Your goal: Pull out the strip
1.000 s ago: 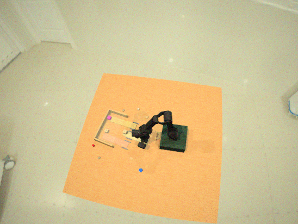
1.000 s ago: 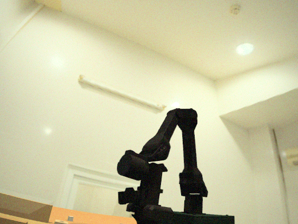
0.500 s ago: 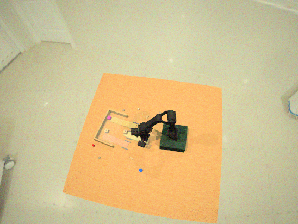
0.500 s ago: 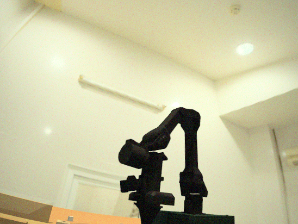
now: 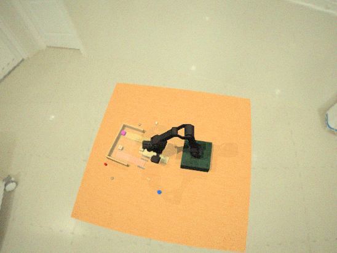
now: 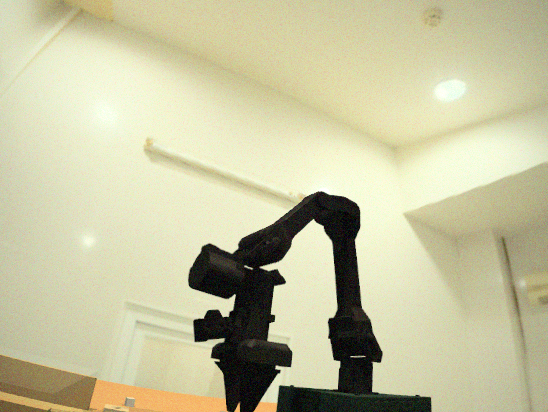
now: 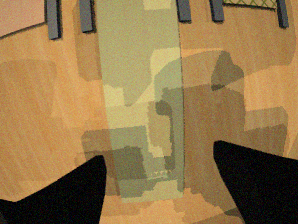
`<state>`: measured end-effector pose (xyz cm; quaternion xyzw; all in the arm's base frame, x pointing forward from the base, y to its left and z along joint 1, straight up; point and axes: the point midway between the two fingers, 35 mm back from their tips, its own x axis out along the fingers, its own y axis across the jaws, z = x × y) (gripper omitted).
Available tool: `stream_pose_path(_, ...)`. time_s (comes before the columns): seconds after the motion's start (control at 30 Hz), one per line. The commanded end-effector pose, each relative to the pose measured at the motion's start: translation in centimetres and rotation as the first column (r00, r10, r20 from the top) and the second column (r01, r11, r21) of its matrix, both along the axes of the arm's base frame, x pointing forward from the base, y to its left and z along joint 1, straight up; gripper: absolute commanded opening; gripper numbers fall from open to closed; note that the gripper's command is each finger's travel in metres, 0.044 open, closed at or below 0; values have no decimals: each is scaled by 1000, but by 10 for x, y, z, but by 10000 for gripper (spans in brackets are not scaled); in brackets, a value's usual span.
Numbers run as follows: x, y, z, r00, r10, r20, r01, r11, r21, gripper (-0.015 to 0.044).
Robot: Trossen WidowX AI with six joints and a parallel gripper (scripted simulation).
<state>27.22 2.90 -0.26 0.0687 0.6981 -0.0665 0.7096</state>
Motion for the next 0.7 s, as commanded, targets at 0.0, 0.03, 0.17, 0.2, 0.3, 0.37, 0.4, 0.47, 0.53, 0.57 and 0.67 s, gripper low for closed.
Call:
stream_pose_path(0.0, 15, -4, 2, 1000, 6, 3, -6, 1000, 3, 394)
stream_pose_path(0.03, 18, -5, 3, 1000, 6, 3, -6, 1000, 2, 420)
stream_pose_path(0.17, 32, -9, 5, 1000, 6, 4, -6, 1000, 2, 440)
stream_pose_path(0.2, 36, -10, 6, 1000, 6, 4, -6, 1000, 2, 440)
stream_pose_path(0.3, 46, -13, 7, 1000, 6, 5, -6, 1000, 2, 440)
stream_pose_path(0.37, 53, -15, 8, 1000, 6, 6, -6, 1000, 2, 440)
stream_pose_path(0.4, 56, -16, 9, 1000, 6, 6, -6, 1000, 2, 440)
stream_pose_path(0.47, 63, -18, 10, 1000, 6, 7, -6, 1000, 1, 440)
stream_pose_path(0.53, 70, -20, 11, 1000, 6, 7, -6, 1000, 1, 440)
stream_pose_path(0.57, 73, -20, 12, 1000, 6, 7, -6, 1000, 1, 440)
stream_pose_path(0.67, 84, -23, 13, 1000, 6, 8, -6, 1000, 1, 440)
